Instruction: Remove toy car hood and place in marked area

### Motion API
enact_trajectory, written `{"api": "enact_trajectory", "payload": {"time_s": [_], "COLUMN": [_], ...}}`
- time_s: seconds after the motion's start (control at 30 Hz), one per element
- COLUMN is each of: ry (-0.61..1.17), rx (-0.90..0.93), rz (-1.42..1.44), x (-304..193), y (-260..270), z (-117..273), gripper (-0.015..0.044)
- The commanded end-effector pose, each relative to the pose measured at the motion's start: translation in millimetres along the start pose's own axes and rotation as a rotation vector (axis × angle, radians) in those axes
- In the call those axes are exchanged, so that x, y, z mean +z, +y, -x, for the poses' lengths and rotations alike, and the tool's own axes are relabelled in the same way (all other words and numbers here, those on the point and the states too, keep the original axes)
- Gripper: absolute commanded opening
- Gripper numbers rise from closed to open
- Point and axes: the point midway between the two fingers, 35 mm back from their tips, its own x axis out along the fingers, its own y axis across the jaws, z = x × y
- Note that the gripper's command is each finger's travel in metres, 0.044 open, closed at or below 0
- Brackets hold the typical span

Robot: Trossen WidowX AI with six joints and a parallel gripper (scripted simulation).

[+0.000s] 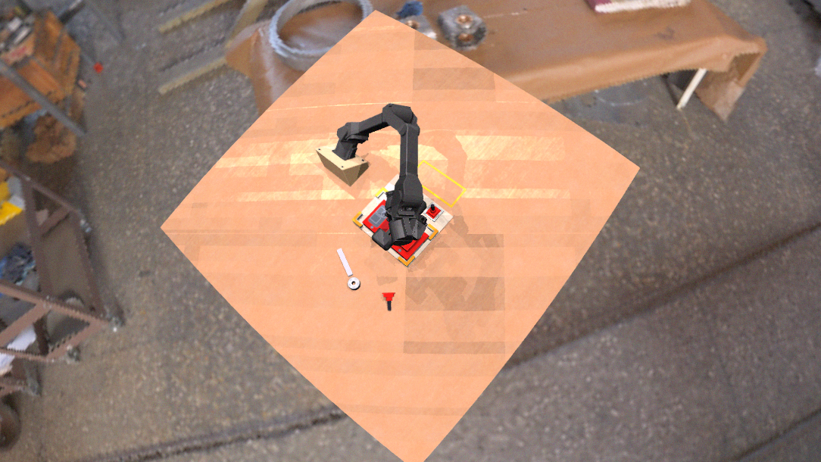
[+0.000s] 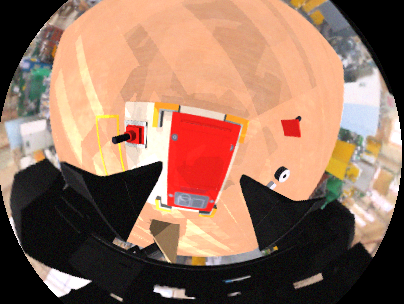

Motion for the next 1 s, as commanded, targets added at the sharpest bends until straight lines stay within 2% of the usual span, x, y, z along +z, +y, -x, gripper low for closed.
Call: {"api": "enact_trajectory", "payload": {"time_s": [0.0, 0.97], "ry": [-0.002, -0.002], "rx": [0.005, 0.007], "rz": [-0.004, -0.004], "x": [-0.1, -2.0], "y": [0.8, 2.2], "z": [-4.2, -28.1], "gripper": [0.044, 0.044]}}
